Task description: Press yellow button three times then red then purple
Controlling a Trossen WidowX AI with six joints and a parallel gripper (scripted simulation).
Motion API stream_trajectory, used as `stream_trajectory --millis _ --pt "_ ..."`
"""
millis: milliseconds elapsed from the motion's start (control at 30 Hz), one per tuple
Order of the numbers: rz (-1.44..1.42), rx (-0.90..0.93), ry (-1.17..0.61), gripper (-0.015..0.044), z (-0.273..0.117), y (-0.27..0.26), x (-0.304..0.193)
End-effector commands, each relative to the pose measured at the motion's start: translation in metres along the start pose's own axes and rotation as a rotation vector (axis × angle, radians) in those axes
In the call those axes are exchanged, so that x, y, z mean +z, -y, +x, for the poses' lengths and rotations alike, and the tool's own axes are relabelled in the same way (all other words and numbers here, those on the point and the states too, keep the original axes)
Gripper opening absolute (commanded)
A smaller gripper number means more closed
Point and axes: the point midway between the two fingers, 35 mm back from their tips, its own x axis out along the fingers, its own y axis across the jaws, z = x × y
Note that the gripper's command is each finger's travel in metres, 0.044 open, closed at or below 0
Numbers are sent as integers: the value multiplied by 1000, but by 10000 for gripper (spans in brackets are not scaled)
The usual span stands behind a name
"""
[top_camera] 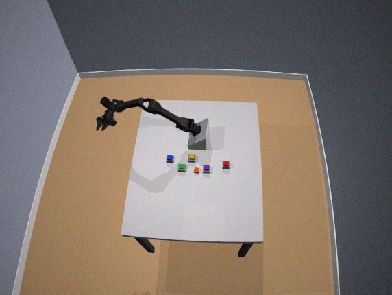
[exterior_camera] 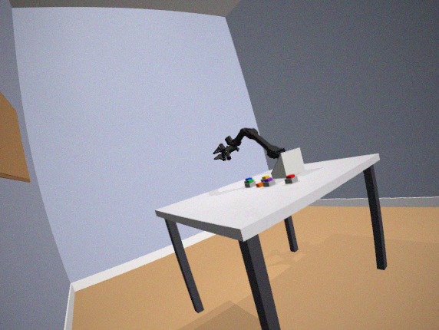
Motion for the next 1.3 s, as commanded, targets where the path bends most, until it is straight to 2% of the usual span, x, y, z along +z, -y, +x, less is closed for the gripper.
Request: stream_trajectory --millis 0,67,167,367,533,667,833,1000,1133,1267 --pt "14 0 -2 400 2 1 0" --pt "153 -7 -11 400 18 8 4" --pt "544 -25 25 400 63 24 36" --pt "1195 -2 192 400 134 80 104" --pt "1626 102 390 400 173 146 160" --pt "1903 259 567 400 188 208 205" --pt "2150 565 782 400 184 292 260" --pt "2251 977 923 400 152 373 310" --pt "2220 1335 932 400 110 427 344" --pt "2112 1653 825 400 56 465 372"
